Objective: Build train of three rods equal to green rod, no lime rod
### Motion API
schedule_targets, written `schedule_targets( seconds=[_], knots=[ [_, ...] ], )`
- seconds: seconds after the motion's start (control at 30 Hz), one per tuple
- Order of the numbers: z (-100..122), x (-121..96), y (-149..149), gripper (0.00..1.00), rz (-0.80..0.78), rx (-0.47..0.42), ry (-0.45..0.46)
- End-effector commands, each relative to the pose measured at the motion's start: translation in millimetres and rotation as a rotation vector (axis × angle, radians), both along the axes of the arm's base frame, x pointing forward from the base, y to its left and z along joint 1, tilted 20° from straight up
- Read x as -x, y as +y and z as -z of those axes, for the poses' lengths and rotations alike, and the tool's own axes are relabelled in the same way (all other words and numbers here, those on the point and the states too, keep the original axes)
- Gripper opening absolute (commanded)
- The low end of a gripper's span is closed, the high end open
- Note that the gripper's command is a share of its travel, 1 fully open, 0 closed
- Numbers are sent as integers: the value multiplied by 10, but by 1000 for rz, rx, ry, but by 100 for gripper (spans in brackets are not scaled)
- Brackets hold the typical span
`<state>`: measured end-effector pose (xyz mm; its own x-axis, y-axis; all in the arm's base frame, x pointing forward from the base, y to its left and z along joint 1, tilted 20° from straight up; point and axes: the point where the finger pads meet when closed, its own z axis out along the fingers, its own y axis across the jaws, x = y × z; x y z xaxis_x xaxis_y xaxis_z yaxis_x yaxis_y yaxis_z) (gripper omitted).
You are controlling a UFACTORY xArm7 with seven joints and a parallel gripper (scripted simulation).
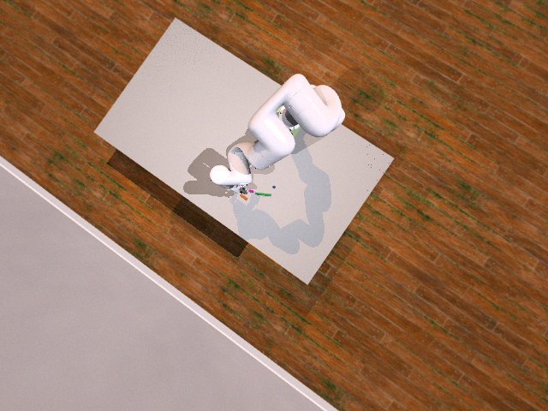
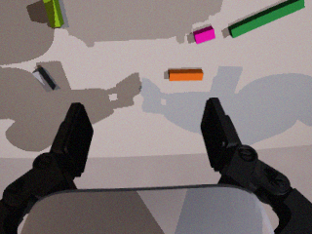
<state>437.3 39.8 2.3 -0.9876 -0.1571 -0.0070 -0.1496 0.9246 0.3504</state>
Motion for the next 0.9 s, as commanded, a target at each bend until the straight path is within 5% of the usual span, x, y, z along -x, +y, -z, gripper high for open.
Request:
schedule_targets(
  seconds=[0.0, 0.33, 0.47, 0.5, 0.87],
  knots=[
    [182, -220, -312, 100, -71, -15, -25],
    [571, -426, -1004, 100, -206, -10, -70],
    [608, -436, -1068, 100, -219, -10, -74],
    [608, -436, -1068, 24, -219, -10, -74],
    [608, -436, -1068, 24, -219, -10, -74]
  ],
)
